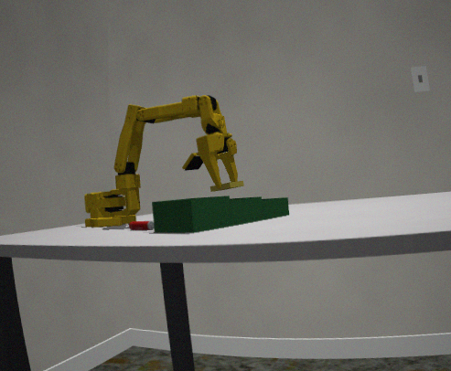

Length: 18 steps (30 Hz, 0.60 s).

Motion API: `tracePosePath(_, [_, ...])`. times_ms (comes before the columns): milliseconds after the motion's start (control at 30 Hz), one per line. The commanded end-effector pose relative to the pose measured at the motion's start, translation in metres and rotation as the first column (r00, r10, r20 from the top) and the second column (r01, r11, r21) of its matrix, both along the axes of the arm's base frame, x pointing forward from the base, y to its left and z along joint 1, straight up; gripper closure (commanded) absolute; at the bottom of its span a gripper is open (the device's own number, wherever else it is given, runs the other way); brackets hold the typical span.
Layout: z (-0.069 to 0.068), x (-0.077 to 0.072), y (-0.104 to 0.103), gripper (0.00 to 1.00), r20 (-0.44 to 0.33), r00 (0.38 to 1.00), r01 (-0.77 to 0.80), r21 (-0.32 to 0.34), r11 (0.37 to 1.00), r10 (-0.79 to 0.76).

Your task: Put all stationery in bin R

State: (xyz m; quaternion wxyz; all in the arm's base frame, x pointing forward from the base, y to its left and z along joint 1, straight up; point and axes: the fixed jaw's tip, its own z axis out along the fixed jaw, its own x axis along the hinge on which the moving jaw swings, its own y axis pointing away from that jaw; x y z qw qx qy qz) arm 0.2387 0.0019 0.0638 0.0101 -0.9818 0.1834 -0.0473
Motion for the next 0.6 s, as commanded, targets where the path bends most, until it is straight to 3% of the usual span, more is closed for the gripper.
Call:
tracePosePath(0, [0.0096, 0.0151, -0.0037, 1.0, 0.07, 0.996, -0.053, -0.008, 0.999, 0.054])
tracePosePath(567, [0.01, 0.0248, -0.0063, 1.0, 0.091, 0.989, -0.115, -0.022, 0.993, 0.117])
